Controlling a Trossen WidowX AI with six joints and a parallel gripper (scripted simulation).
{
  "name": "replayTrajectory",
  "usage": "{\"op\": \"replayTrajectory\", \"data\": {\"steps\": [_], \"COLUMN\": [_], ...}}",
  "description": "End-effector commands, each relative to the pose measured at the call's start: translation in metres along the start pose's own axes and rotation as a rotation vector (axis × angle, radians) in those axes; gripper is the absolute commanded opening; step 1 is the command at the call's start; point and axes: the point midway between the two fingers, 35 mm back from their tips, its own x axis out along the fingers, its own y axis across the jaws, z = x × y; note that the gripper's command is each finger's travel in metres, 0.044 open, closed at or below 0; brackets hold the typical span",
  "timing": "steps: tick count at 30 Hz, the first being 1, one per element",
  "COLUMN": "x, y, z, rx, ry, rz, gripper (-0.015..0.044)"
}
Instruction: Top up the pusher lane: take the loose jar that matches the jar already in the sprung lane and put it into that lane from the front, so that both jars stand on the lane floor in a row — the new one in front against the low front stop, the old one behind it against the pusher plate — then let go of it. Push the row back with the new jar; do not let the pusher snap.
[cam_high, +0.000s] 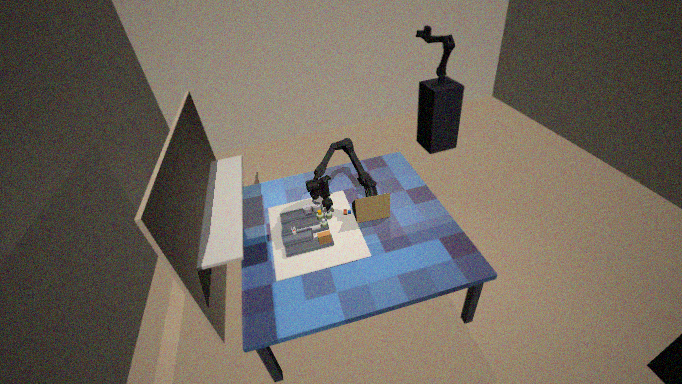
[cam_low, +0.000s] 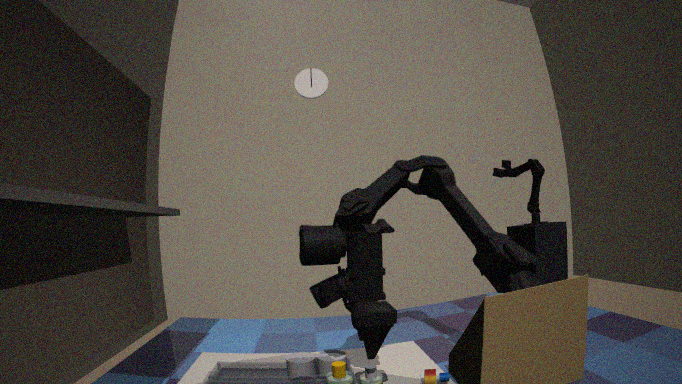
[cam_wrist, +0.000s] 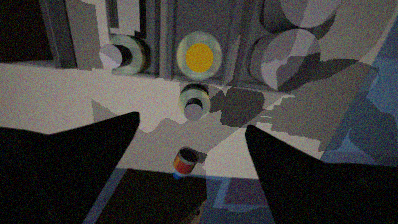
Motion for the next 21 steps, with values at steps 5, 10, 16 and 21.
{"op": "replayTrajectory", "data": {"steps": [5, 10, 16, 21], "x": [0.021, 0.027, 0.041, 0.045], "y": [0.002, 0.001, 0.000, 0.000], "z": [-0.006, -0.006, -0.006, -0.006], "rx": [-0.020, -0.020, -0.020, -0.020], "ry": [0.024, 0.024, 0.024, 0.024], "rz": [-0.008, -0.009, -0.009, -0.009], "gripper": [0.0440, 0.0440, 0.0440, 0.0440]}}
